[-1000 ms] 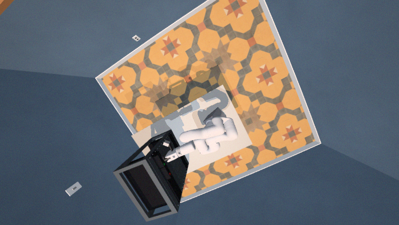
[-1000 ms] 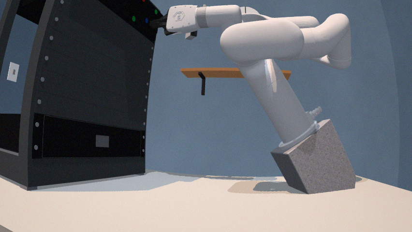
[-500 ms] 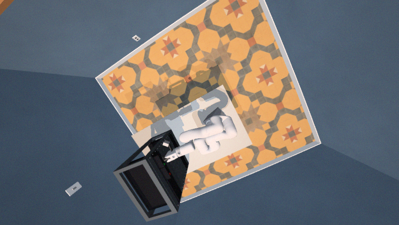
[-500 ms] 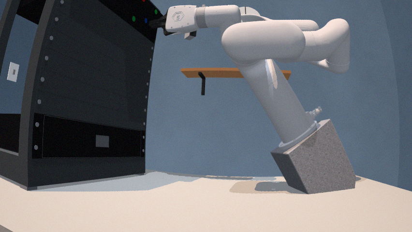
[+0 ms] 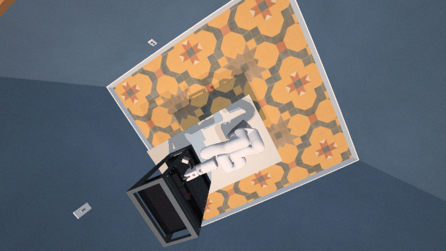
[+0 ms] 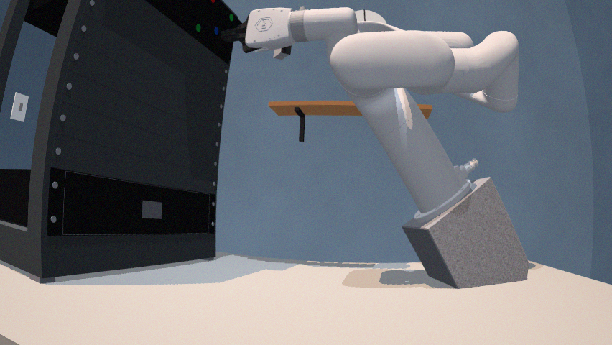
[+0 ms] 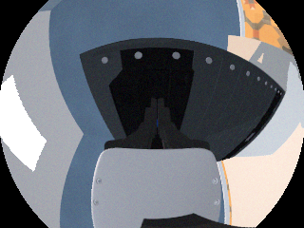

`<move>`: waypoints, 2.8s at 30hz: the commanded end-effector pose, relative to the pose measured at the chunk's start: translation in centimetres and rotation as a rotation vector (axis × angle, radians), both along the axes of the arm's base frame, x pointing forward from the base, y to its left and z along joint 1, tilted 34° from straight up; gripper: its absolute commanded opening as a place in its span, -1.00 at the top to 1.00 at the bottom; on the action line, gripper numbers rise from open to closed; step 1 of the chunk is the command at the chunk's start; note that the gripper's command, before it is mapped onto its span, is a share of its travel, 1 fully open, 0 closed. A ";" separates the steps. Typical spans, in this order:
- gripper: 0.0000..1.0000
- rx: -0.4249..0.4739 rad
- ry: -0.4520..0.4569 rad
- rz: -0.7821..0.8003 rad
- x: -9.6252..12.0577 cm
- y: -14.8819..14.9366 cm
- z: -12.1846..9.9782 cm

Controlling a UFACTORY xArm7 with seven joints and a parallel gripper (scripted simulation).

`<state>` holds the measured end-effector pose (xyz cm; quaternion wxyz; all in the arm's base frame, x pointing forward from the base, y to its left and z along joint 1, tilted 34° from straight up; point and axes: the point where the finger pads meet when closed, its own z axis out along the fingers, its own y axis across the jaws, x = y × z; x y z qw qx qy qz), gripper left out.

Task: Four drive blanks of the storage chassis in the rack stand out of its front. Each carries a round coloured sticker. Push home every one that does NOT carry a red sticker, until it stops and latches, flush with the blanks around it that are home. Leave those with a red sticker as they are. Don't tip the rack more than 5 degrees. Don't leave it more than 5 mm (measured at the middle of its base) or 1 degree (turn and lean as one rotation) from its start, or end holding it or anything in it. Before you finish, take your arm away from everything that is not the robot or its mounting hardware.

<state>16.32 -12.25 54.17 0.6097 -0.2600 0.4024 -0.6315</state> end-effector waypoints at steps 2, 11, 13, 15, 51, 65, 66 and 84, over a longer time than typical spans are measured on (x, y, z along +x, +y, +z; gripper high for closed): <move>1.00 0.001 0.000 -0.003 0.0 -0.1 0.0; 1.00 0.001 0.000 -0.003 -0.2 0.0 -0.1; 1.00 0.001 0.000 -0.003 -0.6 0.0 -0.3; 1.00 0.001 0.000 -0.003 -1.1 0.2 -0.7; 1.00 0.001 0.000 -0.003 -7.8 1.8 -5.2; 1.00 0.001 0.000 -0.003 -9.5 1.6 -2.9; 1.00 0.001 0.000 -0.003 -9.5 1.6 -2.8; 1.00 0.001 0.000 -0.003 -5.2 0.6 0.0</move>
